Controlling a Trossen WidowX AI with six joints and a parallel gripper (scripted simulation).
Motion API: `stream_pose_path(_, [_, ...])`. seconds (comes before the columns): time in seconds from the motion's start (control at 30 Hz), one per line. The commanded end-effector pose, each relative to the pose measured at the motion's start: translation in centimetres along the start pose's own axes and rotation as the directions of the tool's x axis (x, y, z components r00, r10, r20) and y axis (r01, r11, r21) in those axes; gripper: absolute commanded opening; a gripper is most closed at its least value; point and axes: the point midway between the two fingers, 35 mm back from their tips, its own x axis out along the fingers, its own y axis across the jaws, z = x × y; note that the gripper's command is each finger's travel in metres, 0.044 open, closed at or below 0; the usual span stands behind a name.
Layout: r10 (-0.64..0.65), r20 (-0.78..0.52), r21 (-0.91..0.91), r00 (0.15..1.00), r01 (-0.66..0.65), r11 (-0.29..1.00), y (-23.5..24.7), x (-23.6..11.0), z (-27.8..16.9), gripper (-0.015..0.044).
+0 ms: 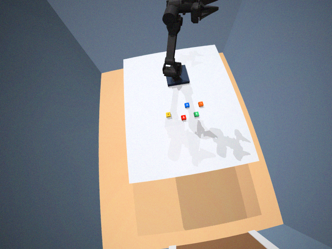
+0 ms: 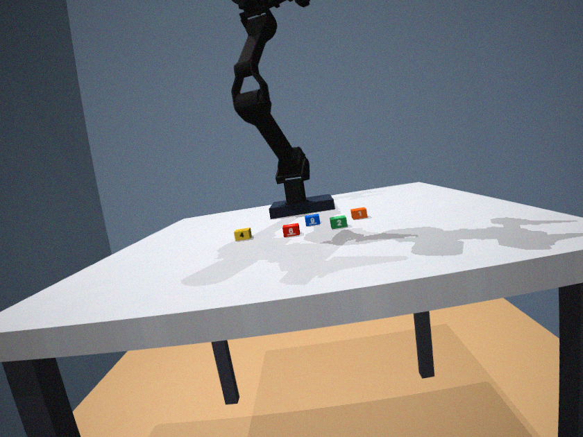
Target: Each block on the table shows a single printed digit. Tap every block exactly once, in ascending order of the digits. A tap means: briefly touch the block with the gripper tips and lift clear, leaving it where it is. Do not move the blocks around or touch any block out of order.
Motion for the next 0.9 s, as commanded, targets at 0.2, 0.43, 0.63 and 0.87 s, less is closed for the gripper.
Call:
stream_pose_path(0.2, [-0.198, 0.116, -0.195, 0.973, 0.218, 0.956, 2.4, -0.4, 2.2, 0.0400])
stream_pose_path(0.43, [-0.345, 0.211, -0.435, 0.915, 0.404, 0.805, 5.7, 2.3, 2.6, 0.0400])
stream_pose_path(0.63, [-0.424, 0.210, -0.619, 0.881, 0.455, 0.640, 6.6, 7.2, 0.3, 0.0400])
stream_pose_path(0.87, [-0.528, 0.097, -0.782, 0.843, 0.393, 0.483, 3.1, 13.6, -5.3, 0.0400])
